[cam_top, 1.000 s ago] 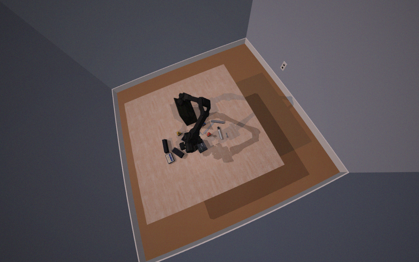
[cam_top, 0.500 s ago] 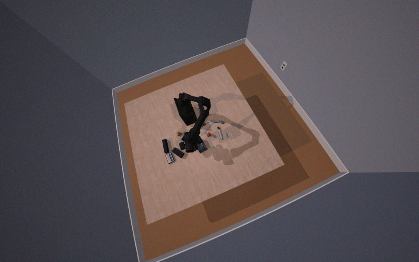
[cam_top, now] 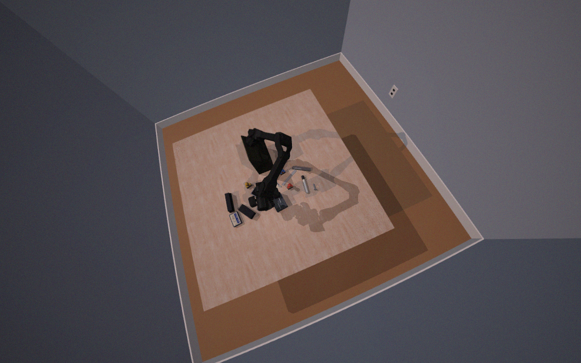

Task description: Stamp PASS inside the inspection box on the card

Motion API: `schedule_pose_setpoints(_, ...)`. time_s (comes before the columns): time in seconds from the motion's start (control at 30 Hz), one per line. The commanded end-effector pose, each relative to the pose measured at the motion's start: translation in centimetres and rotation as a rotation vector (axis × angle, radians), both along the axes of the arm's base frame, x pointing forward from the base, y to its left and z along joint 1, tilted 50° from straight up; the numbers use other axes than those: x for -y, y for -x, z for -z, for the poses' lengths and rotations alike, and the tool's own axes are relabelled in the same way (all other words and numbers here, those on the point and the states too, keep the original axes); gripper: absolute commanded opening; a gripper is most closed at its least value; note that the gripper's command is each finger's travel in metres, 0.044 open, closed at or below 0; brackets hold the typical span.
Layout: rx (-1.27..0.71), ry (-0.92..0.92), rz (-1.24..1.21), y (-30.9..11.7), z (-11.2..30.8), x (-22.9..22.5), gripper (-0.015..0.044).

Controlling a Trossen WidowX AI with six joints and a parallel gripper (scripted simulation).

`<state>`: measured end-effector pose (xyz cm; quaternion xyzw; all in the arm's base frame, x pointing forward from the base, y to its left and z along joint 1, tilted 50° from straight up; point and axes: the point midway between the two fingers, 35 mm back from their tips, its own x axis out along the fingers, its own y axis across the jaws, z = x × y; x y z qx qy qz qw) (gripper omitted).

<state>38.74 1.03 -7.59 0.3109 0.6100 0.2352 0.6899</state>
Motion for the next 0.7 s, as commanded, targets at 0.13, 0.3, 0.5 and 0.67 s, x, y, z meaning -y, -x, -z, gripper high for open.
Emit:
schedule_pose_setpoints(0.13, 0.004, 0.009, -0.001, 0.02, -0.36, 0.36, 0.0000)
schedule_pose_setpoints(0.3, 0.004, 0.013, 0.000, 0.05, -0.54, 0.53, 0.0000)
schedule_pose_setpoints(0.5, 0.004, 0.017, 0.000, 0.10, -0.76, 0.73, 0.0000)
schedule_pose_setpoints(0.67, 0.004, 0.020, 0.001, 0.14, -0.94, 0.90, 0.0000)
